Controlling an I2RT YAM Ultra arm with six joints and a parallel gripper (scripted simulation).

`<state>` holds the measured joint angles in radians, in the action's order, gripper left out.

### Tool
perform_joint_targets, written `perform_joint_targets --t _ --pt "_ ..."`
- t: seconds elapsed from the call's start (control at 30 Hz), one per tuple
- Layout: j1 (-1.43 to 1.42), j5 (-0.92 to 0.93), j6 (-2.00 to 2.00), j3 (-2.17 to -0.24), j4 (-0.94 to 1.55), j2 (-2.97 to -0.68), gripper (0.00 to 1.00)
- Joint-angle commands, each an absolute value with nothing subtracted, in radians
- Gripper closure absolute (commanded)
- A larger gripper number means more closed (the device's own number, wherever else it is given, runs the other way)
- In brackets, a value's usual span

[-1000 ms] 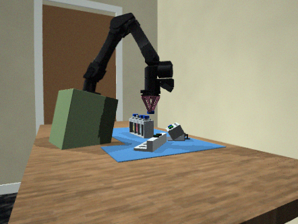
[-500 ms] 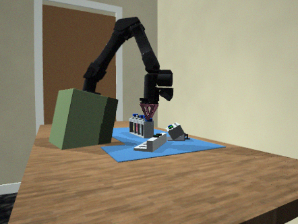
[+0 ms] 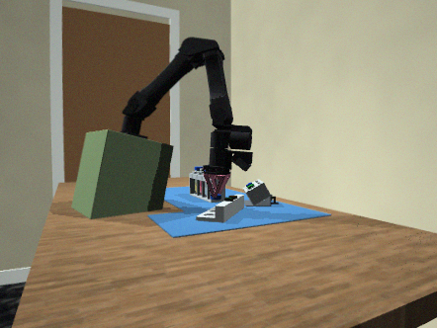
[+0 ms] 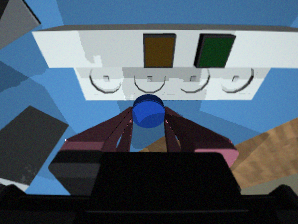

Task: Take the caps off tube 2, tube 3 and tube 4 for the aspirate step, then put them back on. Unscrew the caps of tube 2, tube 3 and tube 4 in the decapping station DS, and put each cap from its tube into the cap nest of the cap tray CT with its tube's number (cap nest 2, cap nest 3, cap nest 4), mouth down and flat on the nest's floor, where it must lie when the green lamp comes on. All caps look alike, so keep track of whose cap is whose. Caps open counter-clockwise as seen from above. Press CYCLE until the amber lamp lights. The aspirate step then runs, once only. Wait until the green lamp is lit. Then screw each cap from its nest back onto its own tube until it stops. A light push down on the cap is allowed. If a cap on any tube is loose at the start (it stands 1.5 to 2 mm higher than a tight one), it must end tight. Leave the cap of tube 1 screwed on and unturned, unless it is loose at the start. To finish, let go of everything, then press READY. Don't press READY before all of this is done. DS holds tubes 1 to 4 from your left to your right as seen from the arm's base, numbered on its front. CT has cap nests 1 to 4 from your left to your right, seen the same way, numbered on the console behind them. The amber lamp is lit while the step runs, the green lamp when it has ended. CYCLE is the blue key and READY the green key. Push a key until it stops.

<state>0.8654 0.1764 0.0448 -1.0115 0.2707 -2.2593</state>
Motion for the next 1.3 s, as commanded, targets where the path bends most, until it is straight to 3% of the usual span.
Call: perform_joint_targets --t 0.0,1.27 --pt "0.861 0.175 0.055 -1.029 0.19 -2.279 1.0" --pt "0.862 0.176 0.055 -1.054 0.162 -2.332 1.0"
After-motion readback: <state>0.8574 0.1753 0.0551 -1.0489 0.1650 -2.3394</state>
